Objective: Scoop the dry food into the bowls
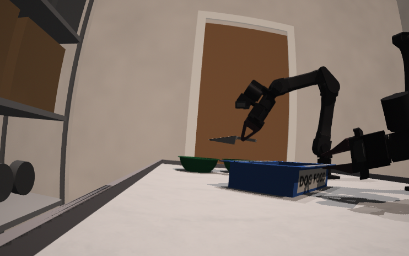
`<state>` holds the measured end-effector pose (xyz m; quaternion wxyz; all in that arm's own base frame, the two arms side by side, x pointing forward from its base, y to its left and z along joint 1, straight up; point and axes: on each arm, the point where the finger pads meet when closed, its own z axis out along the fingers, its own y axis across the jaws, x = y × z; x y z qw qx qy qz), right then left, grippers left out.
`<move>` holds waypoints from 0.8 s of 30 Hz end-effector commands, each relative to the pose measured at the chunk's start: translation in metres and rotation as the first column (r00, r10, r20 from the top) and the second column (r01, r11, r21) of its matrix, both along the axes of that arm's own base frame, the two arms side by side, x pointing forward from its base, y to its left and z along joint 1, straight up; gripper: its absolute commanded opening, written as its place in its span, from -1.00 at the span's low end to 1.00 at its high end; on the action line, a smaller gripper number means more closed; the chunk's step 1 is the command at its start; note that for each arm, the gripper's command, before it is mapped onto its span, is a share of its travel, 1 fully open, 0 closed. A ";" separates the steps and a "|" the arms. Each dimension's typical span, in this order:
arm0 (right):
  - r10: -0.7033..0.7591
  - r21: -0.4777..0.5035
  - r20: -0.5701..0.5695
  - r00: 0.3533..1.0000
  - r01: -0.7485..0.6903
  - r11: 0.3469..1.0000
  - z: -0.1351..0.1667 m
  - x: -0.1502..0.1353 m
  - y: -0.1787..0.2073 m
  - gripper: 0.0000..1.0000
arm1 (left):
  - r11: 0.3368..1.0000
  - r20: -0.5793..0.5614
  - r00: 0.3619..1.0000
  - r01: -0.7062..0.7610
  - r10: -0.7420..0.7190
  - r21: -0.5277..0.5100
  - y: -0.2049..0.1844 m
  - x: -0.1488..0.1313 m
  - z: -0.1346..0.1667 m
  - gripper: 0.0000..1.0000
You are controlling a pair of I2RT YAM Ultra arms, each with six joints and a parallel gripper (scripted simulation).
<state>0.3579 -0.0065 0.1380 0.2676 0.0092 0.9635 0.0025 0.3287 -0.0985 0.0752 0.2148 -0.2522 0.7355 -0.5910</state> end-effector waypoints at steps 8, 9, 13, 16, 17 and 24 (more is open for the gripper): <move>-0.001 0.000 0.087 0.996 0.001 1.000 0.023 0.014 -0.002 -1.00 | 1.000 0.033 0.999 0.024 -0.025 0.020 0.017 -0.009 0.014 -0.49; -0.001 0.000 0.087 0.996 0.001 1.000 0.023 0.014 -0.002 -1.00 | 1.000 0.020 0.999 0.025 -0.026 0.017 0.017 -0.014 0.011 -0.49; -0.001 0.000 0.087 0.996 0.001 1.000 0.023 0.014 -0.002 -1.00 | 0.999 0.020 0.999 0.025 -0.025 0.020 0.025 -0.019 0.014 -0.49; -0.001 0.000 0.087 0.996 0.001 1.000 0.023 0.014 -0.002 -1.00 | 0.999 0.024 0.999 0.025 -0.026 0.022 0.030 -0.021 0.016 -0.49; -0.001 0.000 0.087 0.996 0.001 1.000 0.023 0.014 -0.002 -1.00 | 0.999 0.024 0.999 0.027 -0.027 0.022 0.029 -0.021 0.016 -0.49; -0.001 0.000 0.087 0.996 0.001 1.000 0.023 0.014 -0.002 -1.00 | 0.999 0.027 0.999 0.035 -0.035 0.024 0.027 -0.023 0.016 -0.49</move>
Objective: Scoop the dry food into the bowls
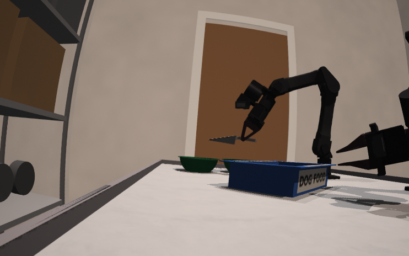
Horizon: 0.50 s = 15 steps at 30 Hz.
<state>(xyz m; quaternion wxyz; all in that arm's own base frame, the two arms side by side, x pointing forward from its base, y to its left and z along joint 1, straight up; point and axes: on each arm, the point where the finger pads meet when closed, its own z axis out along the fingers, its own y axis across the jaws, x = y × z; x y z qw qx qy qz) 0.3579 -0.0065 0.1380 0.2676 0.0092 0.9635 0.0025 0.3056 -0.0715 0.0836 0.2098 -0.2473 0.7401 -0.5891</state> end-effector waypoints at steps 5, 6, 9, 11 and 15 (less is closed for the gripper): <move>-0.001 0.000 0.087 0.996 0.001 1.000 0.023 0.014 -0.002 -1.00 | 1.000 0.026 0.999 0.025 -0.025 0.014 -0.002 -0.001 0.007 -0.49; -0.001 0.000 0.087 0.996 0.001 1.000 0.023 0.014 -0.002 -1.00 | 1.000 0.030 0.999 0.025 -0.025 0.015 -0.002 0.000 0.007 -0.49; -0.001 0.000 0.087 0.996 0.001 1.000 0.023 0.014 -0.002 -1.00 | 0.998 0.073 0.997 0.005 -0.010 0.070 0.001 0.012 0.012 -0.49; -0.001 0.000 0.087 0.996 0.001 1.000 0.023 0.014 -0.002 -1.00 | 0.992 0.104 0.995 -0.025 0.012 0.126 0.006 0.021 0.013 -0.49; -0.001 0.000 0.087 0.996 0.001 1.000 0.023 0.014 -0.002 -1.00 | 0.950 0.218 0.975 -0.111 0.047 0.292 0.018 0.048 0.029 -0.49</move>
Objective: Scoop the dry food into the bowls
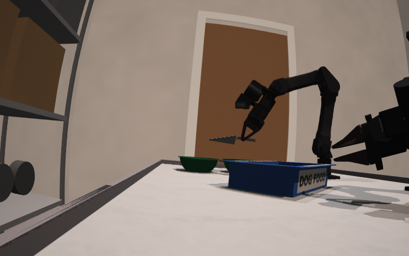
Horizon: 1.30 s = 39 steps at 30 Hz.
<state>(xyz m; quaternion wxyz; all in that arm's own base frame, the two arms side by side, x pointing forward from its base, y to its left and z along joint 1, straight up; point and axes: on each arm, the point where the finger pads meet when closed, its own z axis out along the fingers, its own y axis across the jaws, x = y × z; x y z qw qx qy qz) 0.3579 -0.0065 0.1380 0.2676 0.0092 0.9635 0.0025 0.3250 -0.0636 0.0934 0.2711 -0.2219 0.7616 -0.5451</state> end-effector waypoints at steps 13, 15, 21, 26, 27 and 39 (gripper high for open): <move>-0.001 0.000 0.087 0.996 0.001 1.000 0.023 0.014 -0.002 -1.00 | 0.756 0.449 0.893 -0.322 0.043 0.569 0.041 0.085 0.120 -0.49; -0.001 0.000 0.087 0.996 0.001 1.000 0.023 0.014 -0.002 -1.00 | 0.691 0.477 0.878 -0.363 0.031 0.625 0.044 0.083 0.130 -0.49; -0.001 0.000 0.087 0.996 0.001 1.000 0.023 0.014 -0.002 -1.00 | 0.561 0.576 0.817 -0.477 0.002 0.676 0.052 0.090 0.186 -0.49; -0.001 0.000 0.087 0.996 0.001 1.000 0.023 0.014 -0.002 -1.00 | 0.401 0.664 0.747 -0.598 -0.035 0.694 0.060 0.077 0.249 -0.49; -0.001 0.000 0.087 0.996 0.001 1.000 0.023 0.014 -0.002 -1.00 | 0.369 0.677 0.735 -0.618 -0.042 0.694 0.061 0.074 0.261 -0.49; -0.001 0.000 0.087 0.996 0.001 1.000 0.023 0.014 -0.002 -1.00 | 0.312 0.730 0.681 -0.682 -0.056 0.661 0.058 0.056 0.308 -0.49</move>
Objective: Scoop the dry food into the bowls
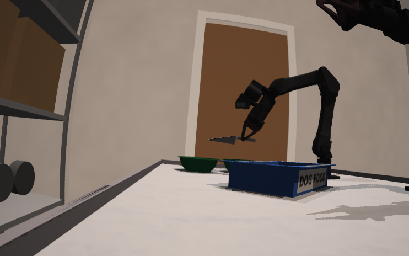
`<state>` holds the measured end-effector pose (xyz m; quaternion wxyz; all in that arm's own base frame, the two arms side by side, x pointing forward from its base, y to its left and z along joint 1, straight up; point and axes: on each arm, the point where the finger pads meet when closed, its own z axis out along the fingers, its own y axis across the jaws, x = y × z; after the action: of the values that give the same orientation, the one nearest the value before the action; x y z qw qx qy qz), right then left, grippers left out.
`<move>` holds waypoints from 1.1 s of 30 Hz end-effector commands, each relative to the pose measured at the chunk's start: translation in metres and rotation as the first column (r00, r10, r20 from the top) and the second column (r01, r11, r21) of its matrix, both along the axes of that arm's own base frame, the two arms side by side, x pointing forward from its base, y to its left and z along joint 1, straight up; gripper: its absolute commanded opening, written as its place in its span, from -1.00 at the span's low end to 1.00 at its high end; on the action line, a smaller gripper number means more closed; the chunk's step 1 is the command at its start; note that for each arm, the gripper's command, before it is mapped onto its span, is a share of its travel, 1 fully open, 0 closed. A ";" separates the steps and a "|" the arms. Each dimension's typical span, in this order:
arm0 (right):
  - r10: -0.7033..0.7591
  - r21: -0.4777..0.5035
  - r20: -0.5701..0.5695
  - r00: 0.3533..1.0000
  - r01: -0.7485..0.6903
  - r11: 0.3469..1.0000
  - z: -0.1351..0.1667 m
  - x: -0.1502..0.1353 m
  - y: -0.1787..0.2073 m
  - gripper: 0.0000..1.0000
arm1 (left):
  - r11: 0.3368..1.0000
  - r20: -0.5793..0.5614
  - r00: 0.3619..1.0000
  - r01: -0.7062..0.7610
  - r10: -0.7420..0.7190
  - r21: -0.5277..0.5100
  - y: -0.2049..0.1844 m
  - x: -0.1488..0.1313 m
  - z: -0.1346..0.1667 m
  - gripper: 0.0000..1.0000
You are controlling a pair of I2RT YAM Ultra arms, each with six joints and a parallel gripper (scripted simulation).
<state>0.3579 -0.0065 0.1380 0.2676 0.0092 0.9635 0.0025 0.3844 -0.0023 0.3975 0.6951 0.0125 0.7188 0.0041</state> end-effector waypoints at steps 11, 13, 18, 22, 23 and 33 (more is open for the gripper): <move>-0.001 0.000 0.087 0.996 0.001 1.000 0.023 0.014 -0.002 -1.00 | 0.999 0.076 0.997 -0.020 0.022 -0.036 0.006 0.000 0.028 -0.49; -0.001 0.000 0.087 0.996 0.001 1.000 0.023 0.014 -0.002 -1.00 | 0.999 0.092 0.996 -0.018 0.021 -0.036 0.006 -0.007 0.035 -0.49; -0.001 0.000 0.087 0.996 0.001 1.000 0.023 0.014 -0.002 -1.00 | 0.999 0.082 0.996 -0.023 0.026 -0.032 0.008 -0.003 0.031 -0.49; 0.041 0.007 0.013 0.999 -0.041 0.999 -0.003 -0.008 0.013 -1.00 | 1.000 0.093 0.996 -0.013 0.015 -0.025 0.004 -0.006 0.034 -0.49; 0.048 0.008 0.002 0.999 -0.048 0.999 -0.005 -0.011 0.015 -1.00 | 1.000 0.089 0.996 -0.013 0.015 -0.025 0.004 -0.006 0.033 -0.49; 0.163 -0.008 0.021 0.986 -0.163 0.987 -0.025 -0.046 0.053 -1.00 | 1.000 0.083 0.996 -0.013 0.015 -0.025 0.004 -0.006 0.032 -0.49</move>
<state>0.2959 0.0414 0.0881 0.2141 -0.0668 0.9743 0.0214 0.3811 0.0005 0.4098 0.7094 -0.0006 0.7048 -0.0016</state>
